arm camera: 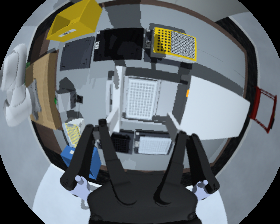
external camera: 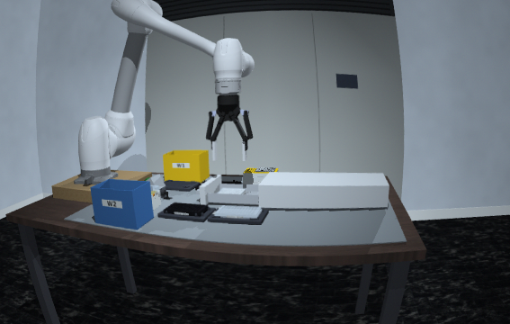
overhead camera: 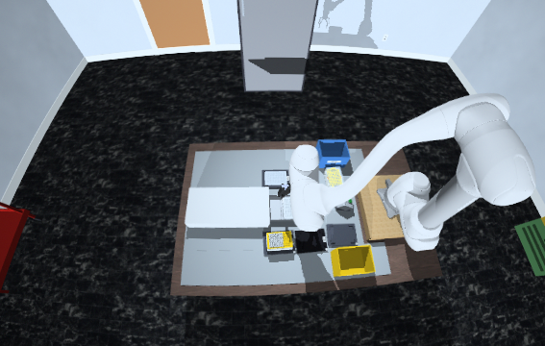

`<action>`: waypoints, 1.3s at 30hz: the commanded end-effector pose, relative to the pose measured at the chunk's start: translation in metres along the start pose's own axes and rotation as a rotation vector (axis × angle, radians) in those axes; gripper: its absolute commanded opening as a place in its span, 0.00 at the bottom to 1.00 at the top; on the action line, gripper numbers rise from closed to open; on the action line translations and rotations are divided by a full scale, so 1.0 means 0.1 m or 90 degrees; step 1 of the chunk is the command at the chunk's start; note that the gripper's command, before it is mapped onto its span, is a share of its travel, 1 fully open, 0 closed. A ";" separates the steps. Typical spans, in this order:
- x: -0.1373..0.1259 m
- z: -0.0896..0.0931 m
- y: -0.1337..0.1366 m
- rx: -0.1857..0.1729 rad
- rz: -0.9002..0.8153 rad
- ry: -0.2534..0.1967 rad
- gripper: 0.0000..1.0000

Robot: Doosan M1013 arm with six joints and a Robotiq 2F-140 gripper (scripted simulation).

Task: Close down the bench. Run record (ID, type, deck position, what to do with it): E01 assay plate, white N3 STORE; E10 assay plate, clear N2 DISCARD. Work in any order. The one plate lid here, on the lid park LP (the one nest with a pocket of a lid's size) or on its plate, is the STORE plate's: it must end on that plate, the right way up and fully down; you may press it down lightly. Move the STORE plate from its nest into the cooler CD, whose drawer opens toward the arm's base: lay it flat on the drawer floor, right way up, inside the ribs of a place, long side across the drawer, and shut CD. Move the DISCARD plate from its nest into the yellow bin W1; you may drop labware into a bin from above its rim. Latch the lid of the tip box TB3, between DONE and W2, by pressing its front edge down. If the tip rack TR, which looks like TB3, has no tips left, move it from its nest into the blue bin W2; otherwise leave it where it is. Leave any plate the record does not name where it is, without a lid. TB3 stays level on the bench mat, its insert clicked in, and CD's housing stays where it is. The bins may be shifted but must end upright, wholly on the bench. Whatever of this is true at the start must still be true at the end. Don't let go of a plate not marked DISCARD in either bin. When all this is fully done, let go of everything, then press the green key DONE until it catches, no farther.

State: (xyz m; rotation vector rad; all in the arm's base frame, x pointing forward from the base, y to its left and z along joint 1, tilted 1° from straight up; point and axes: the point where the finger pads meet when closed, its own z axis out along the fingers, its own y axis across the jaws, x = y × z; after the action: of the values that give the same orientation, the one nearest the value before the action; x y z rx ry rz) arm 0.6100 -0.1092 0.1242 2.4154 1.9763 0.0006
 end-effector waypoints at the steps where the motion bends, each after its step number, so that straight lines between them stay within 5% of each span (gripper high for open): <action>1: 0.00 0.00 0.00 0.000 0.000 0.000 0.66; 27: 0.00 0.23 -0.93 0.000 0.000 0.000 0.55; 28: 0.00 0.23 -0.97 0.000 0.000 0.000 0.00; 39: 0.00 0.32 -1.32 0.000 0.000 0.000 0.00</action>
State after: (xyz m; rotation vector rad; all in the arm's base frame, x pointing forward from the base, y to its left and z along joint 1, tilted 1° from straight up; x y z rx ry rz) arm 0.4885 -0.0852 0.0918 2.4155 1.9763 0.0005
